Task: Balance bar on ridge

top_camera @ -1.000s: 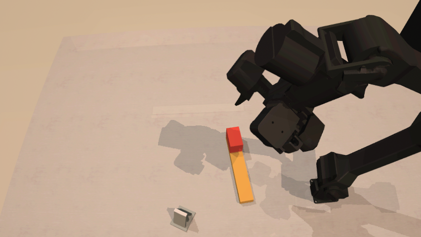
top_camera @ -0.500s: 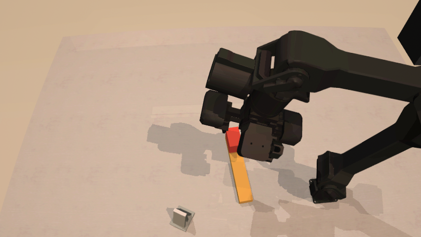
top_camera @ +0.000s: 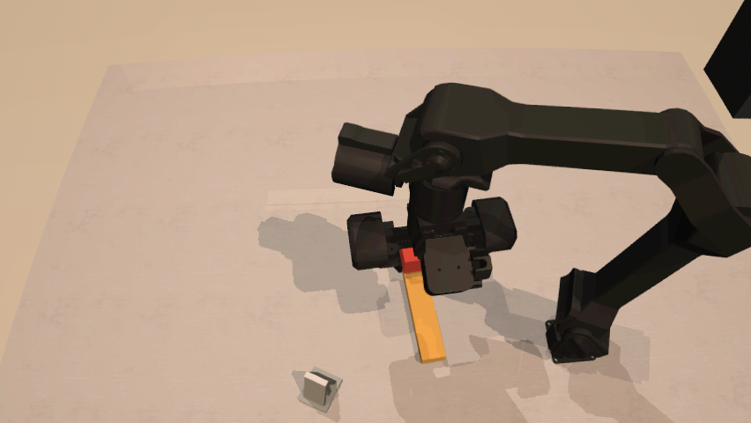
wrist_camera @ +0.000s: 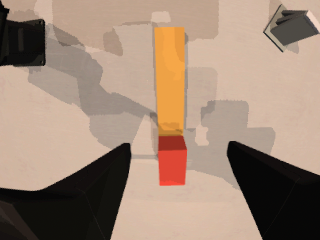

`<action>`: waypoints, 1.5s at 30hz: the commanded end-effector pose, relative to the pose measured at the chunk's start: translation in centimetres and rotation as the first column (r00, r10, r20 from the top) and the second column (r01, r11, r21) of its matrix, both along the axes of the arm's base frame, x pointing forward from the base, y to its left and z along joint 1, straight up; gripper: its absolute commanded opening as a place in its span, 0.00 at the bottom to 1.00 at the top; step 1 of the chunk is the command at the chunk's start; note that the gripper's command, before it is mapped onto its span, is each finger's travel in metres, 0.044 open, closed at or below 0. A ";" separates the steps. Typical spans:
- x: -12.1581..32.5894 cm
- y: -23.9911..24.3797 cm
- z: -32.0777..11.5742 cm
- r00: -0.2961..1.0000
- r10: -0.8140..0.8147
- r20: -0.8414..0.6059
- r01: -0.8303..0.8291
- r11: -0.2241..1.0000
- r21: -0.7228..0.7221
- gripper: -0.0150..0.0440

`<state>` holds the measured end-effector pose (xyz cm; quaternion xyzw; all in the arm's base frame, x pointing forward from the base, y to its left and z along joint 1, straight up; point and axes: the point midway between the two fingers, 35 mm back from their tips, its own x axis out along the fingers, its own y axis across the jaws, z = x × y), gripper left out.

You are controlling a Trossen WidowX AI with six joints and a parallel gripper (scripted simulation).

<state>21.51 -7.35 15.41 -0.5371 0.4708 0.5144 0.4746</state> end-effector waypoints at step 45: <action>0.2 0.0 -10.8 1.000 0.016 -0.005 -0.016 1.000 0.009 0.79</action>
